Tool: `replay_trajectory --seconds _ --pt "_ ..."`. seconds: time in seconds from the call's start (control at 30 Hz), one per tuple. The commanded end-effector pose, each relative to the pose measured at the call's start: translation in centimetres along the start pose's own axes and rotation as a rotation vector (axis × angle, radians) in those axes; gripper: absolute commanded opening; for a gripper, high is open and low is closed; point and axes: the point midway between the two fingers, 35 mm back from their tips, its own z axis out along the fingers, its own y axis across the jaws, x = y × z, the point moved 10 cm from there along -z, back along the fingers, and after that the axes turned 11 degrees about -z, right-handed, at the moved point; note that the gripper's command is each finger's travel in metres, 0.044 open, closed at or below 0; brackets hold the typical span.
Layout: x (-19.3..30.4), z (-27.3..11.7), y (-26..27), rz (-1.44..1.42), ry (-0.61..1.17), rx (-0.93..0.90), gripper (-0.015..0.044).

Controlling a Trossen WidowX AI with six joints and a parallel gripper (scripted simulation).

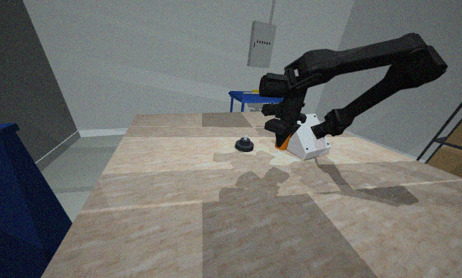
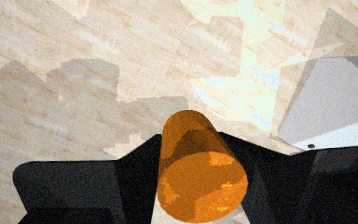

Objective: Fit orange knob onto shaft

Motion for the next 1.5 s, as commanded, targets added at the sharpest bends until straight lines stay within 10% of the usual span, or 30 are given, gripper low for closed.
replay_trajectory --seconds 0.0,1.47 --pt "-0.1 -1.7 0.0 -0.004 -0.007 -0.004 0.0000" --pt "-9.1 -2.3 -3.0 -0.007 -0.014 -0.004 0.0000"
